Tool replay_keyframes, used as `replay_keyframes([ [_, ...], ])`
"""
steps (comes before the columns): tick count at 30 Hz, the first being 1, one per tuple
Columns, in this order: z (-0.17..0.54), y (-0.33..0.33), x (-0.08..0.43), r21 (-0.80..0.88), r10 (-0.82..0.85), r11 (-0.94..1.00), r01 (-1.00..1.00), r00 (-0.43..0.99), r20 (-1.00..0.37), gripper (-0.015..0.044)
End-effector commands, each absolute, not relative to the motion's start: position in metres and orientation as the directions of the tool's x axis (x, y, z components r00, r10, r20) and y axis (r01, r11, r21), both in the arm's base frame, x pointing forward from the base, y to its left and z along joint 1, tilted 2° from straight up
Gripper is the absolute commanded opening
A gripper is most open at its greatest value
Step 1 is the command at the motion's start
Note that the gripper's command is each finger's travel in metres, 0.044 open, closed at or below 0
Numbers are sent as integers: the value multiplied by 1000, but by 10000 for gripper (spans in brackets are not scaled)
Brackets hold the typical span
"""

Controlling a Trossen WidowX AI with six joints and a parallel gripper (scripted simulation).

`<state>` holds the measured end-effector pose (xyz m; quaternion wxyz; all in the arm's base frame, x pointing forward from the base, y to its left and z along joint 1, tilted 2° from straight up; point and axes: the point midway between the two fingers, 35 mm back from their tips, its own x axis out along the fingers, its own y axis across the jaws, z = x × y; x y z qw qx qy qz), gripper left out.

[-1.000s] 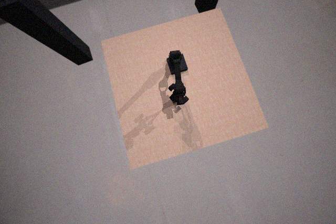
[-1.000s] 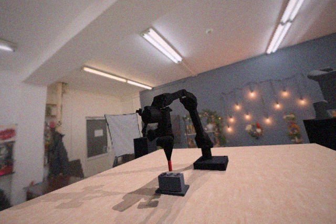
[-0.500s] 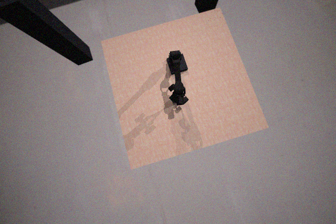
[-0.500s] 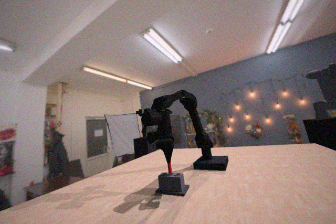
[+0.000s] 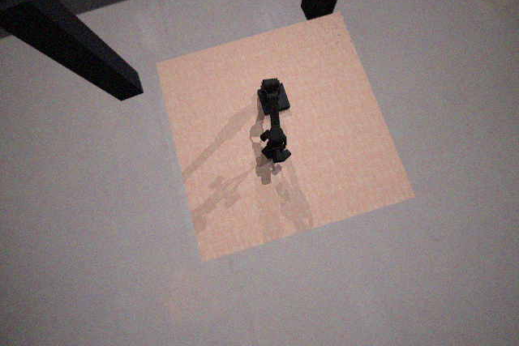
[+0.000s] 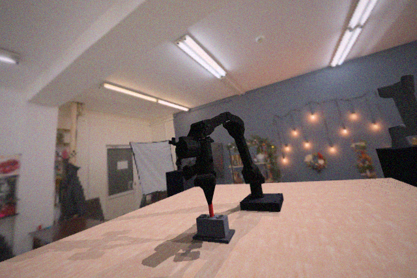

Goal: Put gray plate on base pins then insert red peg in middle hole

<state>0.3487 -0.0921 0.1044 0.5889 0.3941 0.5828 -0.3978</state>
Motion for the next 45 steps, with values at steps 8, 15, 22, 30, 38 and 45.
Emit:
replay_keyframes([
  [8,103,-93,347,1,-9,373,928,5,-1000,0],
  [15,103,-92,347,1,-9,373,928,5,-1000,0],
  [22,102,-91,348,2,-9,373,928,5,-1000,0],
  [30,103,-91,347,0,-9,374,927,3,-1000,0],
  [38,103,-91,347,0,-9,374,927,3,-1000,150],
  [45,103,-91,347,0,-9,374,927,3,-1000,150],
])
